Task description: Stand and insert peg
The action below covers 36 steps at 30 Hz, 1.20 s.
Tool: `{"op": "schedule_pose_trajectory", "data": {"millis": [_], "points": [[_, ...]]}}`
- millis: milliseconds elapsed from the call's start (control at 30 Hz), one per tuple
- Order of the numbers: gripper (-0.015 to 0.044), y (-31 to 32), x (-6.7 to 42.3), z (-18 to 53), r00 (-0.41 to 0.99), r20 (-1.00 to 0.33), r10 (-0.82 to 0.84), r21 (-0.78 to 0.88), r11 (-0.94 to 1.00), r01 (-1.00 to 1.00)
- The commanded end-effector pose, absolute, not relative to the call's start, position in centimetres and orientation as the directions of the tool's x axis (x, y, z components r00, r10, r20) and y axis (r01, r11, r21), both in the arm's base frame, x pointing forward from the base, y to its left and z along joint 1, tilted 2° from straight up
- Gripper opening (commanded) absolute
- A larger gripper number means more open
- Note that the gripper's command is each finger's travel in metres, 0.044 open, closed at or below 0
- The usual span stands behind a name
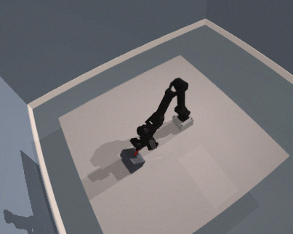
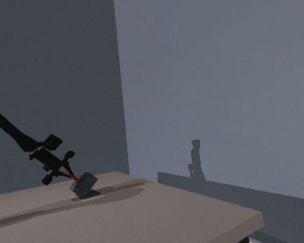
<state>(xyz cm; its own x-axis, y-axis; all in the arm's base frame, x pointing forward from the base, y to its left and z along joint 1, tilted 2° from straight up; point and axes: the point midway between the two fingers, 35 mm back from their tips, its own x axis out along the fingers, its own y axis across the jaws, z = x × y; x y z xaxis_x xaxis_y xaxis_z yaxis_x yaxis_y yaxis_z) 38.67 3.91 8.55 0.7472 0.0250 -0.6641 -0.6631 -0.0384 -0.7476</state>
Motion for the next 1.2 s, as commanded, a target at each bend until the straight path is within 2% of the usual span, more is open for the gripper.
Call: {"op": "schedule_pose_trajectory", "data": {"millis": [0,1167], "points": [[0.0000,3.9,38.9,8.4,0.747,-0.664,0.025,-0.748,-0.038,-0.663],[0.0000,4.0,40.5,7.1,0.748,-0.663,0.025,-0.749,-0.038,-0.662]]}}
